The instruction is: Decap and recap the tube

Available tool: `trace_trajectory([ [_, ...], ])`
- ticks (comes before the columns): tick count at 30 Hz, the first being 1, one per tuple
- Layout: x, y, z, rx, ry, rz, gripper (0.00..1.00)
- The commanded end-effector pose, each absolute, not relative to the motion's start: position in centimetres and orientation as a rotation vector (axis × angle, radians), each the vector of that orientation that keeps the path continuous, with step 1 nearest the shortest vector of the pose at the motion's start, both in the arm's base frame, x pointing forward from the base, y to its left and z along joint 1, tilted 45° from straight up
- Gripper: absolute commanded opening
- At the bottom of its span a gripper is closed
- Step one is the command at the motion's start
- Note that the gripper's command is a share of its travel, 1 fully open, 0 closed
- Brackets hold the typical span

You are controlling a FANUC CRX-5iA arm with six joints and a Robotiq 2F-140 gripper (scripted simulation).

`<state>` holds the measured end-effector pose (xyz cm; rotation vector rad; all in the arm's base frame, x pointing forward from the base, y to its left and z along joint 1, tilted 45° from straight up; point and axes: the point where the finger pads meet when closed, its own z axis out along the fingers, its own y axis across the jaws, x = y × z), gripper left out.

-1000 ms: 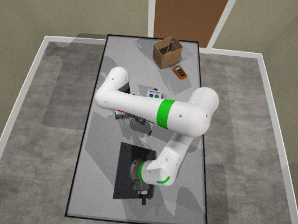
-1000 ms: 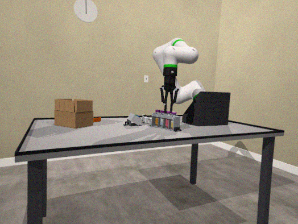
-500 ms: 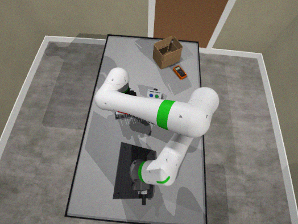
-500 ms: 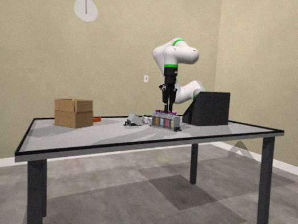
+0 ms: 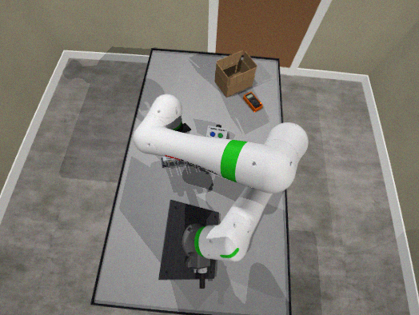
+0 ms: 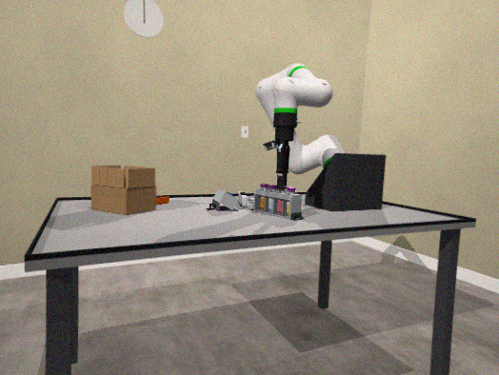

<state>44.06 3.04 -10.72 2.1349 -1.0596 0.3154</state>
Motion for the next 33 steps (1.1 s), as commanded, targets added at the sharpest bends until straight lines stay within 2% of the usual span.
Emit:
trace_trajectory([
  [1,44.10,3.17,-10.62,2.136,-1.056,0.310,0.41],
  [13,44.10,3.17,-10.63,2.096,-1.147,0.350,0.41],
  [17,44.10,3.17,-10.63,1.922,-1.466,0.489,0.41],
  [33,44.11,3.17,-10.62,1.395,-2.093,0.774,0.41],
])
